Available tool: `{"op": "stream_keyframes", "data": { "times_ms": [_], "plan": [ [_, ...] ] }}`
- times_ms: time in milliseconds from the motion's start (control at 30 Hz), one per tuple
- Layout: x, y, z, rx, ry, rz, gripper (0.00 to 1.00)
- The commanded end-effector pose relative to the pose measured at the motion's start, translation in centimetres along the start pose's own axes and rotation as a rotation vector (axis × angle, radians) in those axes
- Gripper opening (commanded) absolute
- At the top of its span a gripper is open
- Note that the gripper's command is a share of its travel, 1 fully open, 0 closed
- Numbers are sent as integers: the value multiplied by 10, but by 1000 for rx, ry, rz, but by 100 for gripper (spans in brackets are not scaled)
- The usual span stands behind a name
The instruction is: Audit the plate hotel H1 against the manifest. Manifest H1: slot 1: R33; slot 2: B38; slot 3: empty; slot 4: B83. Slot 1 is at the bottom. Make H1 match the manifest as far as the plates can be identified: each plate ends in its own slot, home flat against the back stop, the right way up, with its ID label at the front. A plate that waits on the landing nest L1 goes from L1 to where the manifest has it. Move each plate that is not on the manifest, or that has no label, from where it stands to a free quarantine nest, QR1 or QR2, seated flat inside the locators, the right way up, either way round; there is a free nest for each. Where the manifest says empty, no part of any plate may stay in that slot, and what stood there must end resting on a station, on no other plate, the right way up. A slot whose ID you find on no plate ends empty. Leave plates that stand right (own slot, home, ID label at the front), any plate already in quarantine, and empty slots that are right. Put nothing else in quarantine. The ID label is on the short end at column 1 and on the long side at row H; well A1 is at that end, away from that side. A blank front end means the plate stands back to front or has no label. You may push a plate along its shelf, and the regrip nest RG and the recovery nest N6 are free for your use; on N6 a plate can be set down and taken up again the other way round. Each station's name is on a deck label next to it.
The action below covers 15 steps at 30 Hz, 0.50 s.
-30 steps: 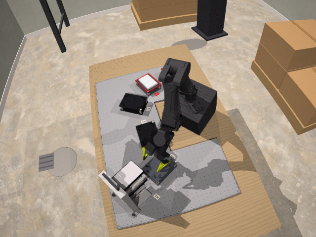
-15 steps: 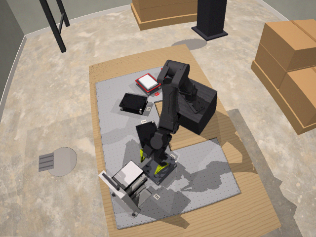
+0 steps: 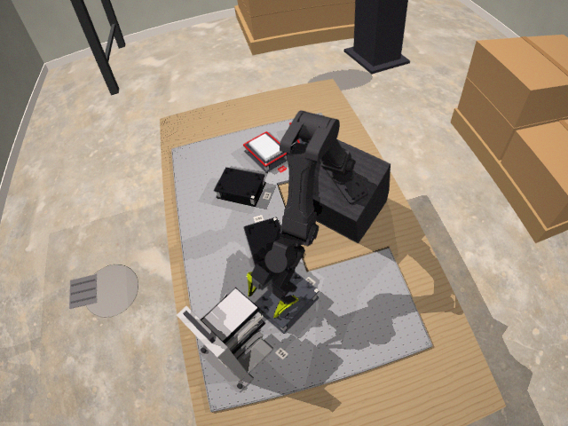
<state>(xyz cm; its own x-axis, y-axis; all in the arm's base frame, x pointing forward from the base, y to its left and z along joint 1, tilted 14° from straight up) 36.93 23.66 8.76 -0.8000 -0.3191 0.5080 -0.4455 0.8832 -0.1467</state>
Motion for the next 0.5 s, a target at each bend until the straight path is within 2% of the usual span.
{"op": "stream_keyframes", "data": {
  "times_ms": [0, 467],
  "plan": [
    [-7, -5, -6, 0, 7, 6, 100],
    [-18, -7, -17, 0, 6, 6, 100]
  ]
}}
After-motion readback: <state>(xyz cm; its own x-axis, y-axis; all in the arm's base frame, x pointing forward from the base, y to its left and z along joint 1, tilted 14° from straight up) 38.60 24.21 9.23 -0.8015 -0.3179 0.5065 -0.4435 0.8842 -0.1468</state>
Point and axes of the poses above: the point where the finger pads meet when closed, its own x axis back along the fingers, its own y axis across the jaws, z = x × y, the point moved 4 cm from there along x, back along the fingers, and after that the axes turned 12 degrees about x, right-handed, at the moved point
